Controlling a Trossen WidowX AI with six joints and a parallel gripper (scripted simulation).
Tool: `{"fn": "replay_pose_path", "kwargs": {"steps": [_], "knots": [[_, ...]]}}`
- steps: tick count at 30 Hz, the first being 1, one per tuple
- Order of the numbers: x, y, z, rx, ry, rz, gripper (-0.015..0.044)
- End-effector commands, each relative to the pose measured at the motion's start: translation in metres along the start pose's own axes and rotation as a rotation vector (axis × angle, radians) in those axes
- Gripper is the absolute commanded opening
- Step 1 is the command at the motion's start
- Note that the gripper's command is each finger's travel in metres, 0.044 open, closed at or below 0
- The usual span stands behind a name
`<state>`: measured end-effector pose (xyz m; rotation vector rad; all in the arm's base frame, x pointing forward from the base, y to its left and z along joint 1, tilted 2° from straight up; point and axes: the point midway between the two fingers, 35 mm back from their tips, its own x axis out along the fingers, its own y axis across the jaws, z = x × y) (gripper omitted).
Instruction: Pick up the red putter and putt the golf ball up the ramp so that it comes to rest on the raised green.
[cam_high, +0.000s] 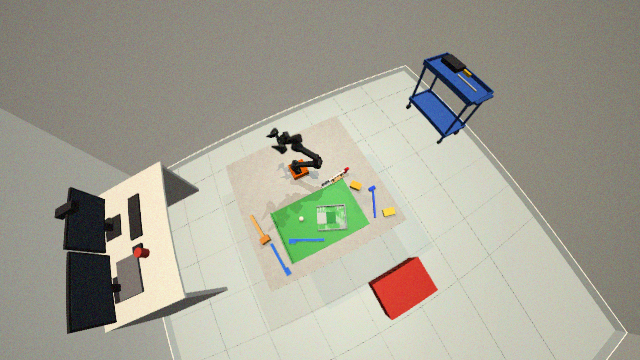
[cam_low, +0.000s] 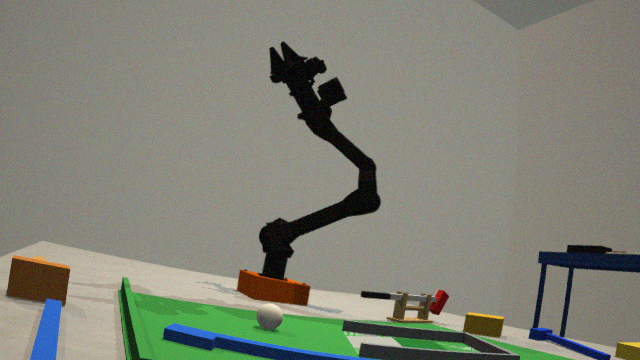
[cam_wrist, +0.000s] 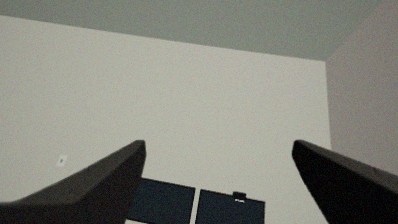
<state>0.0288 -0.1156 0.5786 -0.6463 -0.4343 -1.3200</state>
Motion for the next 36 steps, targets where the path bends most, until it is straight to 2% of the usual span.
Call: {"fn": "replay_pose_path", "kwargs": {"steps": [1, 6, 11, 21, 28, 36], "knots": [[0.000, 0.000, -0.001, 0.004, 0.003, 0.003, 0.0426], [0.015, -0.003, -0.038, 0.109, 0.080, 0.082, 0.0440], [0.031, 0.015, -0.084, 0.204, 0.188, 0.208, 0.0440], [0.036, 0.116, -0.166, 0.293, 0.411, 0.576, 0.0440], [0.002, 0.211, -0.195, 0.286, 0.518, 0.899, 0.0440], [-0.074, 0.305, -0.195, 0.213, 0.554, 1.289, 0.0440]]}}
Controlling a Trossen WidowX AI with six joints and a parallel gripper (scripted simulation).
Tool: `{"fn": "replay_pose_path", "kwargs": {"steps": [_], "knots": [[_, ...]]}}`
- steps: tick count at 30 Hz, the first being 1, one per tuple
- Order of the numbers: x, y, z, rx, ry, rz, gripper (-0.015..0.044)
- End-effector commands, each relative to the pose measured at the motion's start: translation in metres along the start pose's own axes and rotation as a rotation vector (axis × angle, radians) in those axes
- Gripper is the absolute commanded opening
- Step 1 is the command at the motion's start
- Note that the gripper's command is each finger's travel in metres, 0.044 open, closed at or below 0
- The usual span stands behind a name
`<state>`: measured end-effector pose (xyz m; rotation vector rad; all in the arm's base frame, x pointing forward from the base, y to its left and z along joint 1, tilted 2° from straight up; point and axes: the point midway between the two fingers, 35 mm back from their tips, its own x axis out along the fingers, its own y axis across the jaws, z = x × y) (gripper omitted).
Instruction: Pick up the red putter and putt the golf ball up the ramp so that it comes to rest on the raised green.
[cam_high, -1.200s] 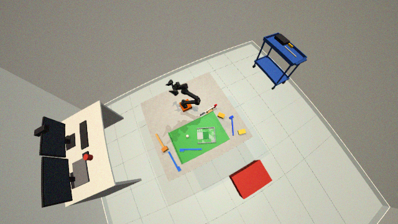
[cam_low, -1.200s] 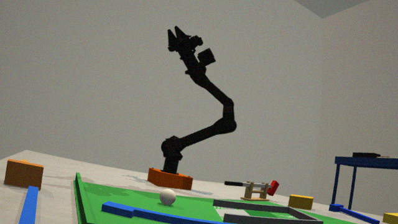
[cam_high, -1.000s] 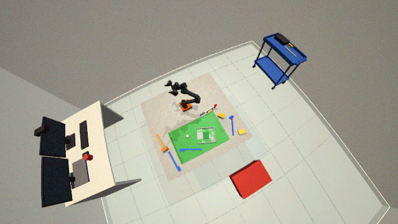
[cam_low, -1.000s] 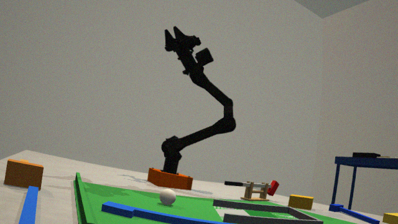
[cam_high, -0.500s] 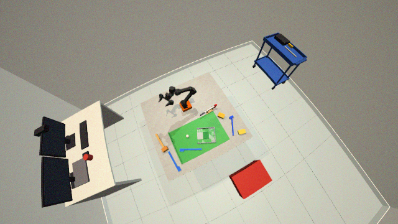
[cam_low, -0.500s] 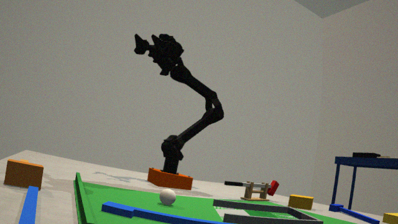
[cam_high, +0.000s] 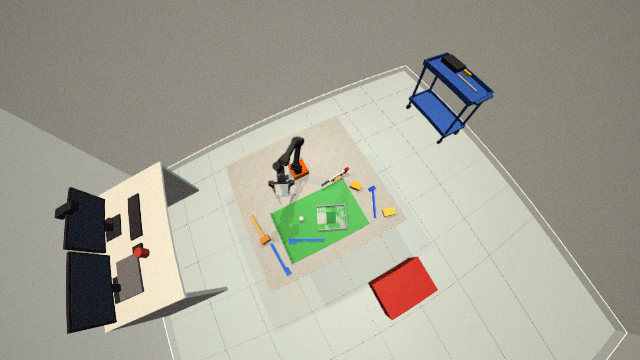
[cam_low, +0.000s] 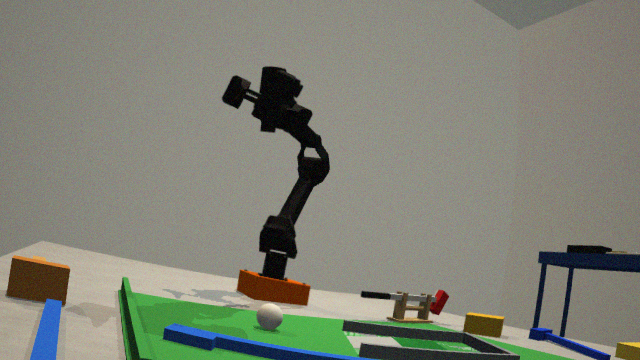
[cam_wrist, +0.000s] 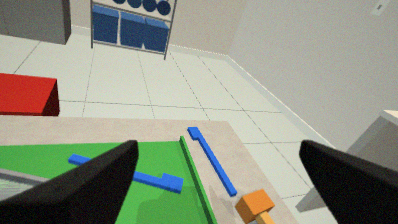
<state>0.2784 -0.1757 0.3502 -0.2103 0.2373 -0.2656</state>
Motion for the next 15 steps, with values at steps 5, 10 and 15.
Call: {"fn": "replay_pose_path", "kwargs": {"steps": [5, 10, 15], "knots": [[0.038, 0.100, -0.038, -0.156, 0.148, 0.329, 0.0440], [0.040, 0.185, -0.067, -0.295, 0.240, 0.601, 0.0440], [0.023, 0.256, -0.101, -0.499, 0.320, 0.855, 0.0440]]}}
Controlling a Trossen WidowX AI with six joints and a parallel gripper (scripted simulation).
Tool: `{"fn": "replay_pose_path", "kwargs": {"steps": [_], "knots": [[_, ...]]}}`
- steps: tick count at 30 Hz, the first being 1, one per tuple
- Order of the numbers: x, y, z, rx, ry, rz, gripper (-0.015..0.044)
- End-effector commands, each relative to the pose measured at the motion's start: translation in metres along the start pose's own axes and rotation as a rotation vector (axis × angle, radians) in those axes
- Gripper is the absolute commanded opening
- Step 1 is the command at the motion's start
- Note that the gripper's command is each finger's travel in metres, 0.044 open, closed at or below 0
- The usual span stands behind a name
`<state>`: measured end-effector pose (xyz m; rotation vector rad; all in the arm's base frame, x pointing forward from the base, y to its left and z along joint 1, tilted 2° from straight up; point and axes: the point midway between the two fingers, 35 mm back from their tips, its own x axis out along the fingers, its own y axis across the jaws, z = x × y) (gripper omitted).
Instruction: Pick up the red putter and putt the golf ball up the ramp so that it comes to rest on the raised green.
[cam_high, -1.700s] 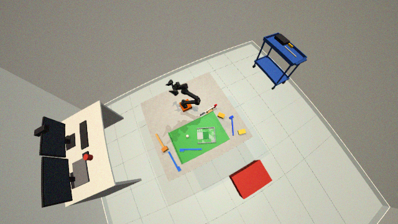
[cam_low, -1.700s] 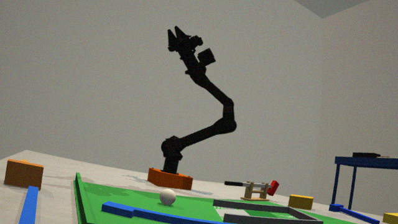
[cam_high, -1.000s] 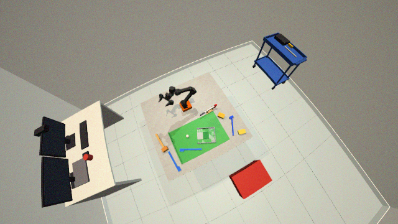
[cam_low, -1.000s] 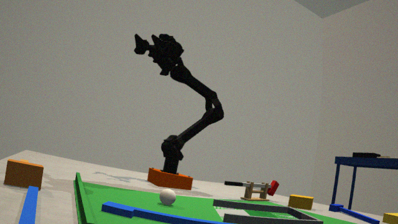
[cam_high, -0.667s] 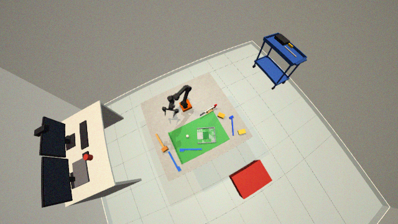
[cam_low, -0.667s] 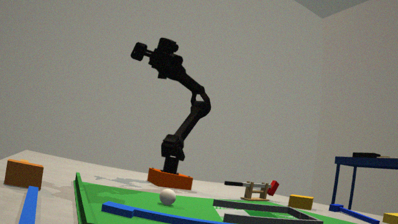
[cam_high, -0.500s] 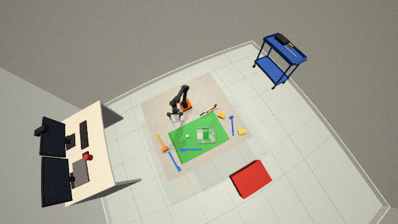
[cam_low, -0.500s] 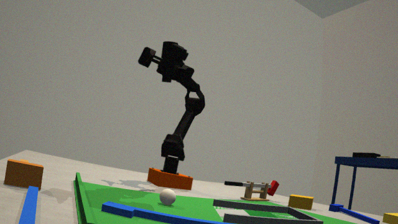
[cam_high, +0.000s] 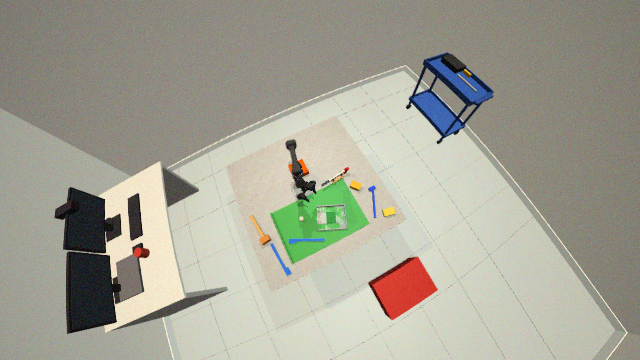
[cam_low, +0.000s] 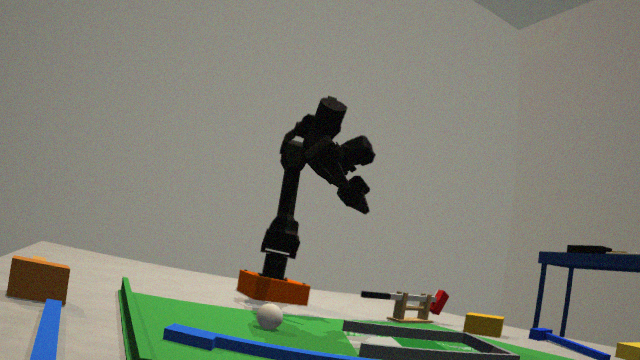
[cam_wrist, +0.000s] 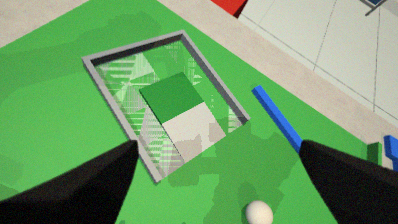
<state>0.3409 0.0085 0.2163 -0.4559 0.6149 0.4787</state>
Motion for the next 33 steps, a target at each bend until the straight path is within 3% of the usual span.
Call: {"fn": "replay_pose_path", "kwargs": {"steps": [1, 7, 13, 33], "knots": [[0.028, 0.054, -0.006, -0.161, 0.086, 0.184, 0.0440], [0.050, 0.151, -0.026, -0.508, 0.214, 0.515, 0.0440], [0.043, 0.231, -0.056, -0.846, 0.307, 0.810, 0.0440], [0.069, 0.243, -0.086, -0.857, 0.309, 0.819, 0.0440]]}}
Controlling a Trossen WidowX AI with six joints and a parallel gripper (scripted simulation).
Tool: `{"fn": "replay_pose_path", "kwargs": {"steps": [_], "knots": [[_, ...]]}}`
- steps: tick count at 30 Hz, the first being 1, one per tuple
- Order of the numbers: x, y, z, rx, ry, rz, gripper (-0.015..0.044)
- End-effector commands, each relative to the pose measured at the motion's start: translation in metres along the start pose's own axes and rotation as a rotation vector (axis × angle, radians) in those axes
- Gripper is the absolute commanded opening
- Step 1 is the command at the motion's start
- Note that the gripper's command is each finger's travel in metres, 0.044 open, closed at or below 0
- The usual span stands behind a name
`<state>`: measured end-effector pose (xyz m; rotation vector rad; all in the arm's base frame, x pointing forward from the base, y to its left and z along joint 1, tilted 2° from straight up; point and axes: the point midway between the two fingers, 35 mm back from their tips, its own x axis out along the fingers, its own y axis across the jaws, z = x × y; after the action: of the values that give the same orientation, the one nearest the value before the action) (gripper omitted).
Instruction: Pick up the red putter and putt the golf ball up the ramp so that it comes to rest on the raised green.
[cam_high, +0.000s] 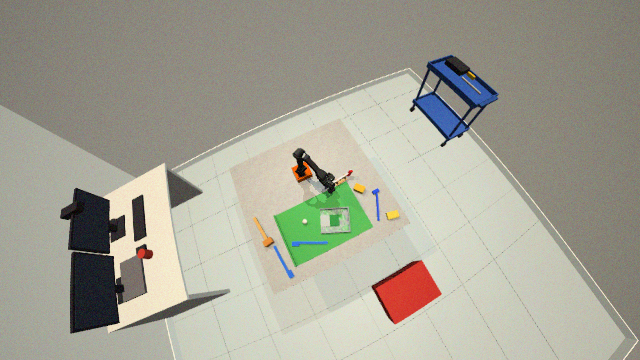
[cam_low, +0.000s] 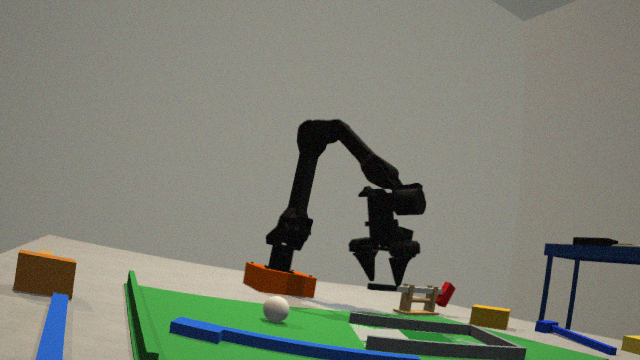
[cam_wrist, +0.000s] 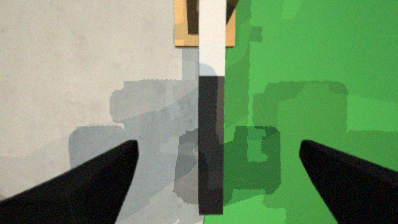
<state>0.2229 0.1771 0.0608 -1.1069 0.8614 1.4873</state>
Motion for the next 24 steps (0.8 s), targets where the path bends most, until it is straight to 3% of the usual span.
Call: {"fn": "replay_pose_path", "kwargs": {"steps": [1, 24], "knots": [[0.017, 0.004, -0.007, 0.001, 0.008, 0.015, 0.0440], [0.041, 0.004, -0.013, 0.001, 0.008, 0.015, 0.0440]]}}
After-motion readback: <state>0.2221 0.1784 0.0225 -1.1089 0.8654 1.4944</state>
